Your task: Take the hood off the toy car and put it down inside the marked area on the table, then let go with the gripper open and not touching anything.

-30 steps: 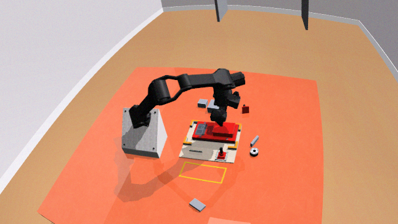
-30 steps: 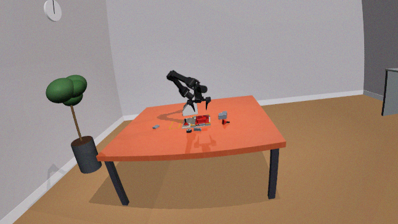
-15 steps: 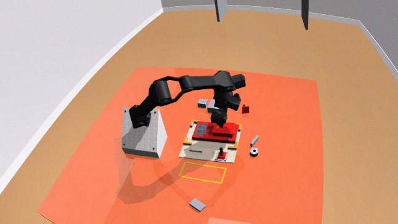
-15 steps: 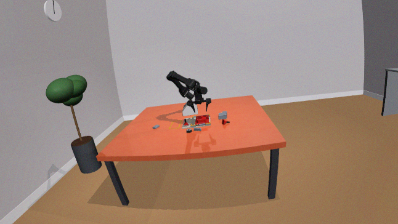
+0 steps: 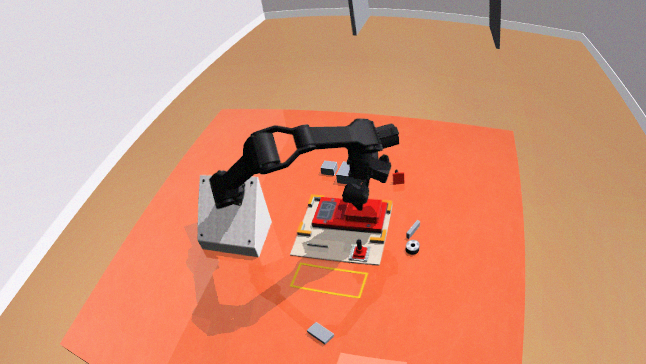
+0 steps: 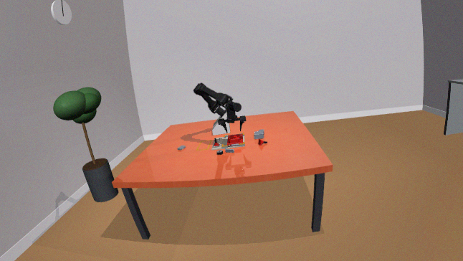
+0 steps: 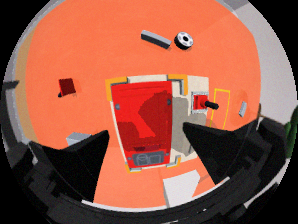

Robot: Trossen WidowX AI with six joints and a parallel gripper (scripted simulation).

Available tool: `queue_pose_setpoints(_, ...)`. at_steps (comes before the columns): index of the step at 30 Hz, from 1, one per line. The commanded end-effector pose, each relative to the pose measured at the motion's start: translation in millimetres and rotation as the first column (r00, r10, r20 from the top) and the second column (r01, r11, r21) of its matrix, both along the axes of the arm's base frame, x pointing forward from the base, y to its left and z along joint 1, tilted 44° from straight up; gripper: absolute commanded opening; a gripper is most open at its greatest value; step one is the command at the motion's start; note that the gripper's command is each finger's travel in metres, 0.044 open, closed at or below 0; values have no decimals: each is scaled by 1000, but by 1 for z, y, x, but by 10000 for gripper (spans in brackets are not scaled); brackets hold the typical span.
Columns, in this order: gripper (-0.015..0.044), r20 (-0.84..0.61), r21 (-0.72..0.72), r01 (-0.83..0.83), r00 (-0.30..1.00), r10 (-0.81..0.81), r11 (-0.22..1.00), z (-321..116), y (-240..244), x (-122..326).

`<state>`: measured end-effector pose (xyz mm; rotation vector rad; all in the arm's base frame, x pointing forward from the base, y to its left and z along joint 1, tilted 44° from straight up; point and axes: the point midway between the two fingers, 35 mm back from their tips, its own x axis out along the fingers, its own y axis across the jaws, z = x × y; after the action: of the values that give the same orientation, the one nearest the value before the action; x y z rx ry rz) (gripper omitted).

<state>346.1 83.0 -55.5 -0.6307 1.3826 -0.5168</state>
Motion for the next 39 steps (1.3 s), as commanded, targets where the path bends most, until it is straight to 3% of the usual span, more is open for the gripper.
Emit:
queue_pose_setpoints(1, 440, -8, -8, -5, 1000, 5, 1000, -3, -3, -1)
queue_pose_setpoints(39, 440, -7, -10, -5, 1000, 5, 1000, -23, -22, 1)
